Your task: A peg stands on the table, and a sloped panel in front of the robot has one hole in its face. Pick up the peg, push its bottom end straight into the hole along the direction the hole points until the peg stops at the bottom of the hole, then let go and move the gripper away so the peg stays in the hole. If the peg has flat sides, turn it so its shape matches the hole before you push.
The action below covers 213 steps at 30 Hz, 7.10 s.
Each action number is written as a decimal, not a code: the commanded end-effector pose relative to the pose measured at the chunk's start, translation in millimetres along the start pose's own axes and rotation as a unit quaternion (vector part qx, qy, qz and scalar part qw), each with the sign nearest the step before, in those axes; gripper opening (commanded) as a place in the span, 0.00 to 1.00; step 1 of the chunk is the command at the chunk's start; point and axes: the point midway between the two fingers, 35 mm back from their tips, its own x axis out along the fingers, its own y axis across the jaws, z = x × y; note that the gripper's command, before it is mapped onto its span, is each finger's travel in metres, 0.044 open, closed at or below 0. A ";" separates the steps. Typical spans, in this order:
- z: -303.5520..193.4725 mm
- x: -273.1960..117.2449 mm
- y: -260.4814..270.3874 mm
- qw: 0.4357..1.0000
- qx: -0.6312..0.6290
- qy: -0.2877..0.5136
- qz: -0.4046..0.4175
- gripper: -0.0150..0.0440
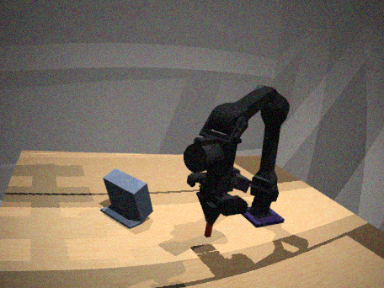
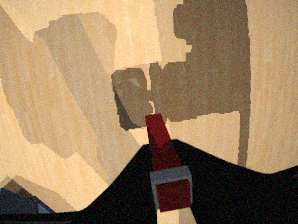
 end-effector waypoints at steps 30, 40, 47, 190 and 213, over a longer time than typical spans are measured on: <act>-7.9 -18.5 18.3 0.995 0.093 -0.014 -0.037 0.25; -11.7 -15.2 27.3 0.989 0.137 -0.021 -0.056 0.25; -14.3 -13.1 33.7 0.983 0.167 -0.027 -0.068 0.25; -35.6 5.2 183.6 0.656 0.670 -0.104 -0.331 0.25; -31.4 3.9 210.8 0.576 0.719 -0.112 -0.373 0.25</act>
